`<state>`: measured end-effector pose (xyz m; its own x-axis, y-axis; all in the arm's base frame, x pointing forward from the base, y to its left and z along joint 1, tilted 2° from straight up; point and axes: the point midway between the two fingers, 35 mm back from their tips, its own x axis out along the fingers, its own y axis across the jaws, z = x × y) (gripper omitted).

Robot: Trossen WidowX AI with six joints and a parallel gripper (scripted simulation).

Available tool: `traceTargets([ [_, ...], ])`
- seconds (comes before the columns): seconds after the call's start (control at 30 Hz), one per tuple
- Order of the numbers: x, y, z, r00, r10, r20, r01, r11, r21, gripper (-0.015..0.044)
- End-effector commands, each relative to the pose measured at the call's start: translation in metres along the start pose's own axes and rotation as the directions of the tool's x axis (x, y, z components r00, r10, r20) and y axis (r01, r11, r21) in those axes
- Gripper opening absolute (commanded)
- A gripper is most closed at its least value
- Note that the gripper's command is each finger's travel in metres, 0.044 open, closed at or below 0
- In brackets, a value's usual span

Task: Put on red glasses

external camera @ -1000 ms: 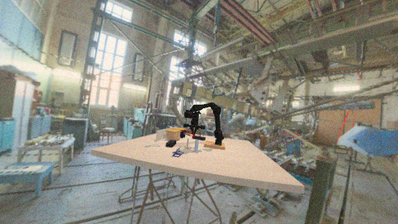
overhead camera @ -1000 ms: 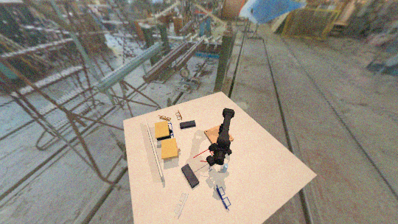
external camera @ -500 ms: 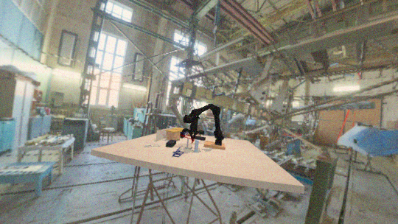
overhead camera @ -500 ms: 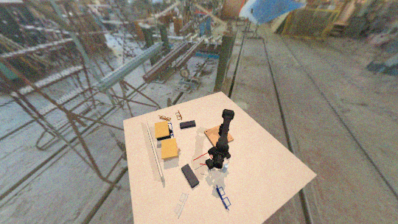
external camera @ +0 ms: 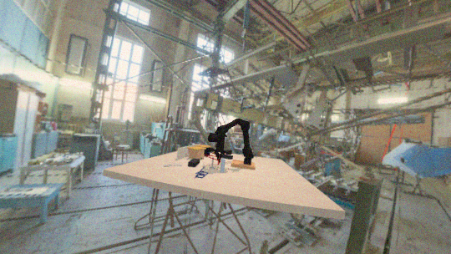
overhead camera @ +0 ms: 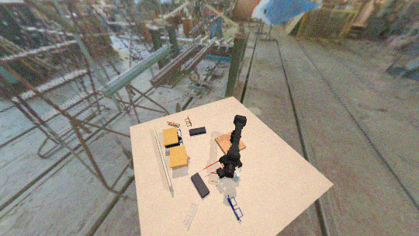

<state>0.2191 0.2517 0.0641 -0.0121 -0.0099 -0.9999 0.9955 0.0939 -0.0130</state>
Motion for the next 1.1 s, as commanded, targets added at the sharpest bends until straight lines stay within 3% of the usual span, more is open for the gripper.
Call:
traceTargets([
  [0.0, -0.001, -0.003, 0.003, 1.000, 0.003, -0.005, -0.003, 1.000, 0.002, 0.0000],
  [1.07, -0.001, -0.012, 0.016, 1.000, 0.002, -0.004, -0.002, 1.000, 0.002, 0.0000],
])
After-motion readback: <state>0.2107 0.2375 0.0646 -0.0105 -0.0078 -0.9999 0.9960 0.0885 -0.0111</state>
